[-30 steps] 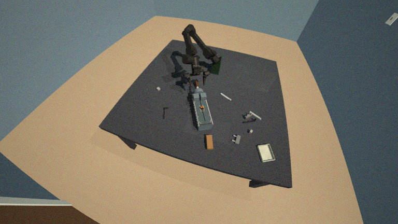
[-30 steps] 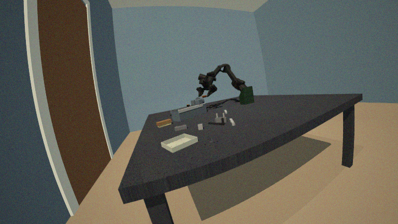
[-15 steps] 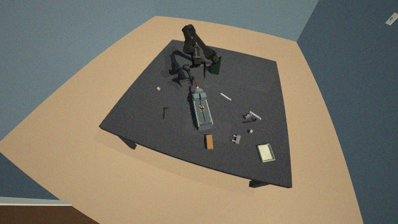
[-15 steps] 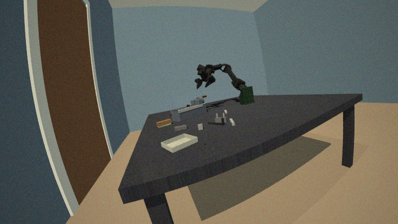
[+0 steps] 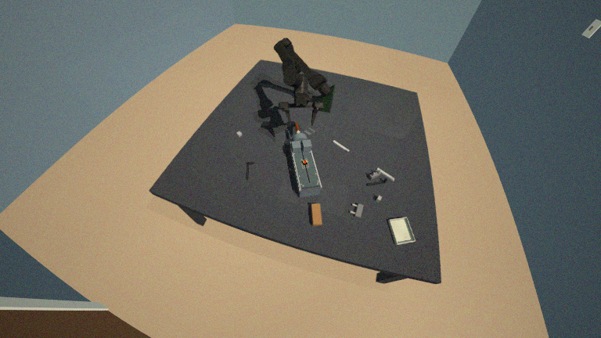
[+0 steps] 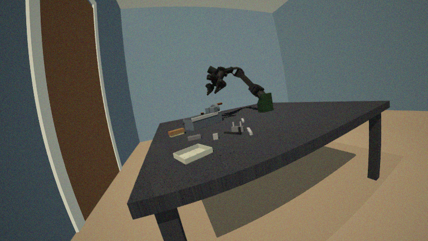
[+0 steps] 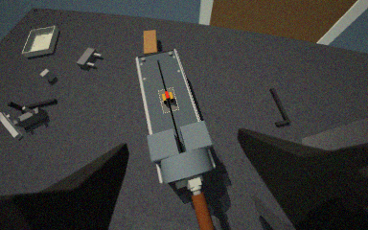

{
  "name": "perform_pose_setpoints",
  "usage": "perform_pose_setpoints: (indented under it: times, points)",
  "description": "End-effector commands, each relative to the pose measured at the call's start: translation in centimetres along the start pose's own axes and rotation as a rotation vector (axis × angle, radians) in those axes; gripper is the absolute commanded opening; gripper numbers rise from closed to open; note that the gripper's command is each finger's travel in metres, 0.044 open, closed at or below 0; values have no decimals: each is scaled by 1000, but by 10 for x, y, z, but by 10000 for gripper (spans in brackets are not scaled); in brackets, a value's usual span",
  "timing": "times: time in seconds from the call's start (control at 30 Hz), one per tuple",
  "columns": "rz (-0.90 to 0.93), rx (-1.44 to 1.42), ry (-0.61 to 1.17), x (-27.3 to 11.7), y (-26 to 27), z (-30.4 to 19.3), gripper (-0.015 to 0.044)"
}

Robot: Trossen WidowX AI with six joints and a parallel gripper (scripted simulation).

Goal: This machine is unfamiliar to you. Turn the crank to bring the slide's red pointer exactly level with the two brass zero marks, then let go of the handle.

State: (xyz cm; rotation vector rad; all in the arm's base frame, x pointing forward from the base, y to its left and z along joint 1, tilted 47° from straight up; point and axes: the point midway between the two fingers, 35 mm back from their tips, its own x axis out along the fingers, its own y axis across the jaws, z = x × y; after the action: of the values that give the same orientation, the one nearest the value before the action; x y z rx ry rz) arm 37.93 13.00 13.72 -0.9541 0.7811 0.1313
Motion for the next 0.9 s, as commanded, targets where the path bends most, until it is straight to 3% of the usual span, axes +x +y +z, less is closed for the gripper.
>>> perform_pose_setpoints:
  times: [0.0, 0.4, 0.67, 0.87]
  points:
    - [-33, 38, 14, 12, 7, 12, 440]
    - [-126, 148, 28, 45, 34, 45, 440]
    - [-128, 147, 28, 83, 33, 12, 440]
    - [-128, 147, 28, 86, 32, 8, 440]
